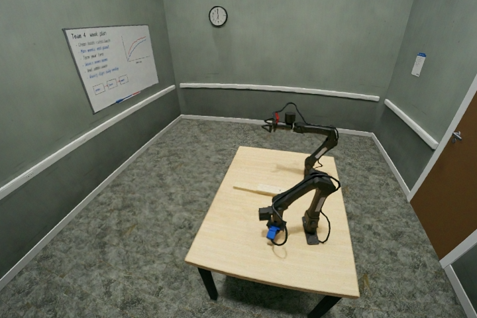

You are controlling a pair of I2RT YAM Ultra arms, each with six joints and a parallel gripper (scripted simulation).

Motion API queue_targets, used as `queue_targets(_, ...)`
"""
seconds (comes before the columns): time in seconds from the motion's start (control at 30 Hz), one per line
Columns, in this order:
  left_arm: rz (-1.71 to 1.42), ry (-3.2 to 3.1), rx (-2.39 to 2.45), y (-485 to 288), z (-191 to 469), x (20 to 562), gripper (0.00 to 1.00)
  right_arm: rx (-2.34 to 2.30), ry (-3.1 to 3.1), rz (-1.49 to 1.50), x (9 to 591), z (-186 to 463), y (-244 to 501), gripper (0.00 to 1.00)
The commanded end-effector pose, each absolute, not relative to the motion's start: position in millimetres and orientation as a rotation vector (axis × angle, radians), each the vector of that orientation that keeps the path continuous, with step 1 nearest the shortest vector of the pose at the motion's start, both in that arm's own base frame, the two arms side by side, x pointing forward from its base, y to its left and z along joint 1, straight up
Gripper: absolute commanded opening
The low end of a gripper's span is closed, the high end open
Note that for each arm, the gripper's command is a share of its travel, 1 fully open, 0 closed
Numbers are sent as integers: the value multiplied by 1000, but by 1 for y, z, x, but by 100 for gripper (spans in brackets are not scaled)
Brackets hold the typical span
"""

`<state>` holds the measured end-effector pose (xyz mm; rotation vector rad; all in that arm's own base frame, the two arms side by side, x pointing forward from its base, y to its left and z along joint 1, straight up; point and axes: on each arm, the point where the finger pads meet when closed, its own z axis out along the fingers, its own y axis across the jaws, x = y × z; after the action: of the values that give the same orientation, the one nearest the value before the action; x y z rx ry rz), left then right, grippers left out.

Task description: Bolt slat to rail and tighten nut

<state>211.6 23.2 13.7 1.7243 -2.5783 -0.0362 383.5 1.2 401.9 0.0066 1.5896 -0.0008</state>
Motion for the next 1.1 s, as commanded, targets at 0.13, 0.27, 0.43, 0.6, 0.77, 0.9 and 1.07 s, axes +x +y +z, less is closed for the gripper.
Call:
queue_targets(0.13,5,-2616,1757,25,40,227,12,0,1558,0,381,412,1,100)
queue_targets(0.27,6,-2616,1758,25,46,227,12,0,1558,0,381,412,1,100)
queue_targets(0.43,6,-2615,1758,25,50,227,12,0,1558,0,381,412,1,100)
queue_targets(0.6,7,-2614,1760,25,57,227,12,0,1558,0,381,412,1,100)
queue_targets(0.77,7,-2614,1761,25,63,227,12,0,1558,0,381,412,1,100)
queue_targets(0.9,7,-2613,1762,25,69,226,12,0,1558,0,381,412,1,100)
queue_targets(1.07,8,-2613,1763,25,72,226,12,0,1558,0,381,412,1,100)
